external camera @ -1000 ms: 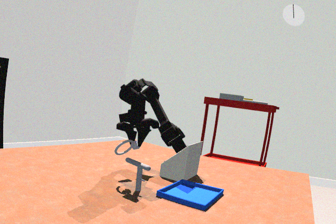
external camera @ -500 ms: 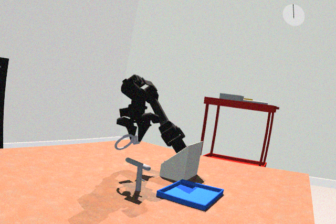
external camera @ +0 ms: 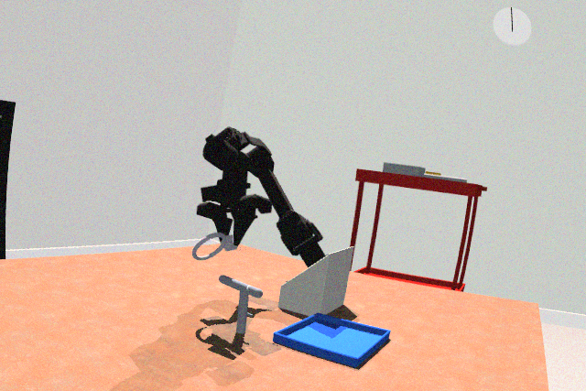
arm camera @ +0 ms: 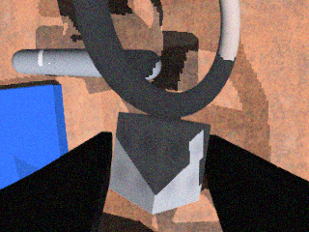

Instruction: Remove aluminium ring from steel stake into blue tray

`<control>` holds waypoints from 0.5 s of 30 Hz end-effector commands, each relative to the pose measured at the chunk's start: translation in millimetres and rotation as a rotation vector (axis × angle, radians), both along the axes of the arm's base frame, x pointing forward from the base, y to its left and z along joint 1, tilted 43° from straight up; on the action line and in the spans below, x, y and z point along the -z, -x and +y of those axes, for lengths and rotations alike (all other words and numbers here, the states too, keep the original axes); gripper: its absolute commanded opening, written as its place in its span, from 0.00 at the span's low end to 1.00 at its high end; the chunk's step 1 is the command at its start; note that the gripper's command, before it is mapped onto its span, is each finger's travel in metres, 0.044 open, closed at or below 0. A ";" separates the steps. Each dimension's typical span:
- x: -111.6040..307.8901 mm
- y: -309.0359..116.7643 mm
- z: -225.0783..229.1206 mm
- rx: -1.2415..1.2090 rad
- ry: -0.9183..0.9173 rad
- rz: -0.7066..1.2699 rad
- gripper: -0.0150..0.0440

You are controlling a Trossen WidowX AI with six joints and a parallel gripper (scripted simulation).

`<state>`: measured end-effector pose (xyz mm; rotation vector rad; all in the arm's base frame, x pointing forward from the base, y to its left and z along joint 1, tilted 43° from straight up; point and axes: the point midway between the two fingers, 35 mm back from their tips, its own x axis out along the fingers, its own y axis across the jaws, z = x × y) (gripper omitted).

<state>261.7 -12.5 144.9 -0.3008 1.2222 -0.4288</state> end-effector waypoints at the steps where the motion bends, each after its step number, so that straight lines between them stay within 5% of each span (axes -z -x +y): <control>1: -4.3 -9.6 0.7 -0.004 -0.004 -0.011 0.25; 15: -8.0 -31.8 -1.8 -0.004 -0.004 -0.013 0.25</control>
